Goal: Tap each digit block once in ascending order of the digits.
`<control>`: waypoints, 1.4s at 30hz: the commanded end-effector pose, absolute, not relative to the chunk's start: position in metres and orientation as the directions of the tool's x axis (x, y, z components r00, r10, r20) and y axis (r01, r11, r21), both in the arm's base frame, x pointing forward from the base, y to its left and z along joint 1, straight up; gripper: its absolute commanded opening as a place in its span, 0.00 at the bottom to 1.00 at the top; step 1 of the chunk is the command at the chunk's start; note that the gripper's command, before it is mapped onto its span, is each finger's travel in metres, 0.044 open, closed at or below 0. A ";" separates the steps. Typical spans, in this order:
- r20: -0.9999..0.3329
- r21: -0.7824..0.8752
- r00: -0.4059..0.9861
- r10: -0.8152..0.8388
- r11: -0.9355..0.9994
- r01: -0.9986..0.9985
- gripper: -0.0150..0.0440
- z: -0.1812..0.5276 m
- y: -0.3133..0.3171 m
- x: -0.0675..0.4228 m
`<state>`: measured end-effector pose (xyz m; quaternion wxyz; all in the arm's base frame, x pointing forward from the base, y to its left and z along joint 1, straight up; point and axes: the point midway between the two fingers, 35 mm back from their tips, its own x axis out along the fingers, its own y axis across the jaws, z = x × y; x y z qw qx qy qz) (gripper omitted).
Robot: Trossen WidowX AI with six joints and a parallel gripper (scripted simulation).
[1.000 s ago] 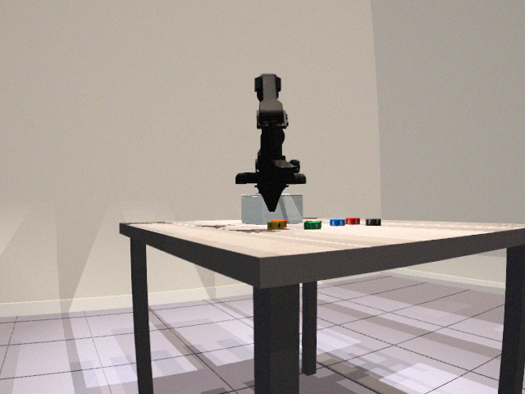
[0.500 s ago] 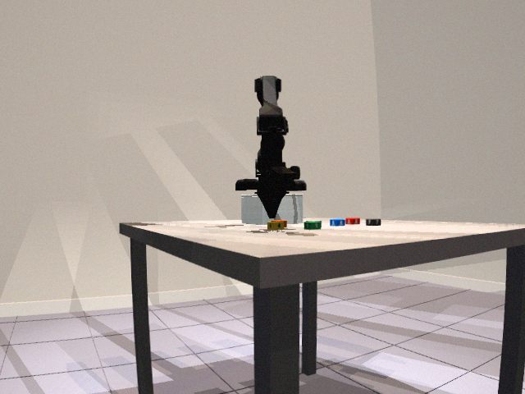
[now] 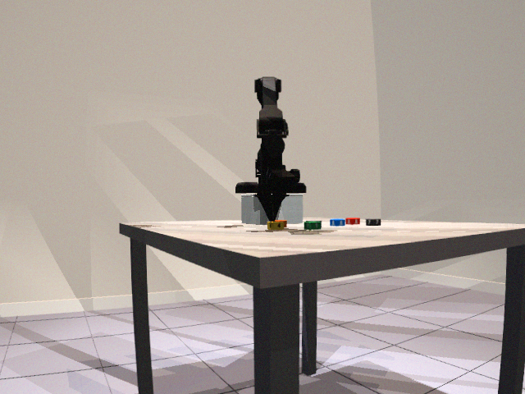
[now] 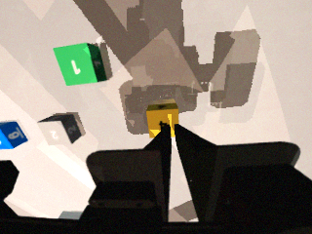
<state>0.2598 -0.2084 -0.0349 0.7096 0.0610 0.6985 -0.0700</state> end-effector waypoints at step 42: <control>-1.000 0.005 0.024 0.001 0.984 0.179 0.29 0.063 0.024 0.296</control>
